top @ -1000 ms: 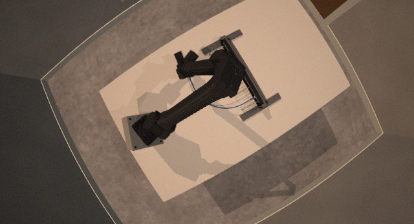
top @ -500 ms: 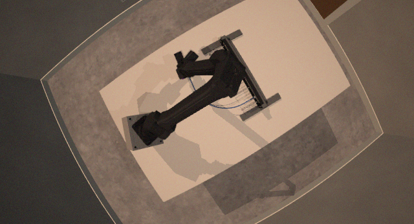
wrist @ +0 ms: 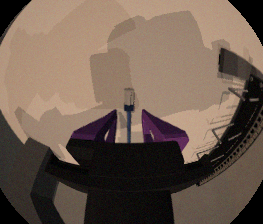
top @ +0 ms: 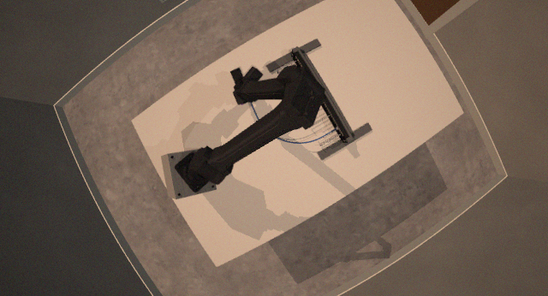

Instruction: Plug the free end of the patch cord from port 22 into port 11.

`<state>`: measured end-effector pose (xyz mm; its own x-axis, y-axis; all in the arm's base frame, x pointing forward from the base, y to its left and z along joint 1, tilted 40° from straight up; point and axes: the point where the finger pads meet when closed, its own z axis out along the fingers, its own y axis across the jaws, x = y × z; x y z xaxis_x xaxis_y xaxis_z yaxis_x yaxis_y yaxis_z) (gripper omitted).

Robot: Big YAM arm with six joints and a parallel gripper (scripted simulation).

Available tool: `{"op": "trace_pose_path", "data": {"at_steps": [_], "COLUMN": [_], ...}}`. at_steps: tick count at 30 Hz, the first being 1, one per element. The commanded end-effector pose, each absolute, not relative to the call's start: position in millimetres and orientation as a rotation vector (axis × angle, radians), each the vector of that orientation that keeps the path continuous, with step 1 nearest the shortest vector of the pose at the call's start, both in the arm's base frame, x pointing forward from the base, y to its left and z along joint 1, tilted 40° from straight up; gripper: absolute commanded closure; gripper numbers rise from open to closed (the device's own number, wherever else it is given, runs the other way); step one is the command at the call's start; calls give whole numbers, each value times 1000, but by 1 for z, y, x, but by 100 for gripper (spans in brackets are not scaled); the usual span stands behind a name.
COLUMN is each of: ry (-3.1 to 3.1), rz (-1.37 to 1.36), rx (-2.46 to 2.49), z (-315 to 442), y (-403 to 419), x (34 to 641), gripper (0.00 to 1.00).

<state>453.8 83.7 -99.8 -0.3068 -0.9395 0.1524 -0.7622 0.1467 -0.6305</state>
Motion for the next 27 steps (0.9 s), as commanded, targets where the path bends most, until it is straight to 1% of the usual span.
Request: {"op": "trace_pose_path", "data": {"at_steps": [1,27], "ry": [2143,2134], "rz": [-902,-906], "rx": [-1671,-1659], "z": [-104,-103], "y": [89,92], "x": [446,451], "gripper": [64,64]}}
